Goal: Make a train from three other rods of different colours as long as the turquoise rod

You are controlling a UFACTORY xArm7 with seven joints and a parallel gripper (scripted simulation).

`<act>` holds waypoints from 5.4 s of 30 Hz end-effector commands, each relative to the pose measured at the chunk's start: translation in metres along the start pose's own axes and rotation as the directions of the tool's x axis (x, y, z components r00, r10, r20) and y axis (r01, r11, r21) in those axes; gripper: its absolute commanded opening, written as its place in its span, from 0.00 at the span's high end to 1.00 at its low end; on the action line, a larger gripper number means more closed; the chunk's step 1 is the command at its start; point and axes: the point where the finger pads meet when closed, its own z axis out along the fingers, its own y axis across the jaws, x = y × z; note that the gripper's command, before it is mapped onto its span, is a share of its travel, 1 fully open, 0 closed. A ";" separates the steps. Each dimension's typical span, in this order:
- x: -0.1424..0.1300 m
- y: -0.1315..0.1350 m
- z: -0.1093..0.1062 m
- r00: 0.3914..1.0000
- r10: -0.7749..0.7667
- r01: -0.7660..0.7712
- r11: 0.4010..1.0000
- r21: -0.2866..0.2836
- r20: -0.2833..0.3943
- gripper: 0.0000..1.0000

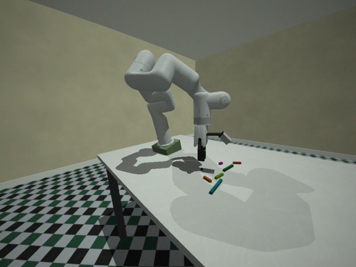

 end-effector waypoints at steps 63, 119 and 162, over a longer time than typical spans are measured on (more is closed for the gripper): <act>0.000 -0.001 0.040 1.000 0.000 0.000 1.000 -0.001 -0.002 0.76; 0.002 -0.001 0.040 1.000 0.000 0.000 1.000 -0.001 -0.002 0.76; 0.002 -0.001 0.054 1.000 0.000 0.000 1.000 -0.001 -0.002 0.76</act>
